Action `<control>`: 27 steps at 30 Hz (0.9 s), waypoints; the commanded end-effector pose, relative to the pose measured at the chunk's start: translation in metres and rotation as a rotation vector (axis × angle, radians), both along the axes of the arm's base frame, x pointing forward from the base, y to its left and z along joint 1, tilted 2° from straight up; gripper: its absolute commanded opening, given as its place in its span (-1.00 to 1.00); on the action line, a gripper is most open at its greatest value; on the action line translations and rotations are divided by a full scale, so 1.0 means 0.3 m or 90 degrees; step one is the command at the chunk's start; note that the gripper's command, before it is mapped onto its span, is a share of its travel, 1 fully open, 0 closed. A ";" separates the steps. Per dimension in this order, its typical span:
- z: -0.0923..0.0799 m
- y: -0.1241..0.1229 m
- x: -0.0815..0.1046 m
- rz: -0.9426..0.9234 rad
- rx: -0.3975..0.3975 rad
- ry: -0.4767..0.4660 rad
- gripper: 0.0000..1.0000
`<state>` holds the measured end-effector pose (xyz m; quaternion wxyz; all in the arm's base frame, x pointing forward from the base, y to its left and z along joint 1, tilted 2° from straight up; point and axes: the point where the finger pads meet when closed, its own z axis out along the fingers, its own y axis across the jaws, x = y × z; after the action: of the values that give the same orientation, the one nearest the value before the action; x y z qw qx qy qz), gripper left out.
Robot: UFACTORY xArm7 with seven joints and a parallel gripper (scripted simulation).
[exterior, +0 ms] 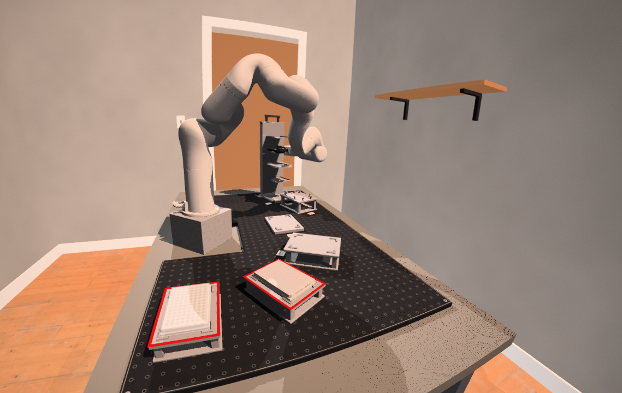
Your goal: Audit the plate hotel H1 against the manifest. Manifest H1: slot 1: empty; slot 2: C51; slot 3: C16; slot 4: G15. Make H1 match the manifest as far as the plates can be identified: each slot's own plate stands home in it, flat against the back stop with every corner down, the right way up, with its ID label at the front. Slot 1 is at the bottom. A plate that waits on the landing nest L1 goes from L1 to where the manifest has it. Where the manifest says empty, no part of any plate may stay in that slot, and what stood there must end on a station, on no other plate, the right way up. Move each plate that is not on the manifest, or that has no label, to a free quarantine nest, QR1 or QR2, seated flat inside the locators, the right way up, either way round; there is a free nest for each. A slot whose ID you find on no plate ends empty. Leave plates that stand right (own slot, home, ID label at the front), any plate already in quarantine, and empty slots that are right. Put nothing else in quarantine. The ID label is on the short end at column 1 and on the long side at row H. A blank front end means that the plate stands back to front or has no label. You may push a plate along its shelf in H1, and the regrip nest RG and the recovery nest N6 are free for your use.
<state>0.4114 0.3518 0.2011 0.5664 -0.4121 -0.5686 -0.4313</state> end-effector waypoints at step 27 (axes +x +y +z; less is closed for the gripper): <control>0.003 0.018 -0.004 0.001 0.001 -0.002 -1.00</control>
<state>0.4098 0.3568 0.2006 0.5665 -0.4120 -0.5686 -0.4312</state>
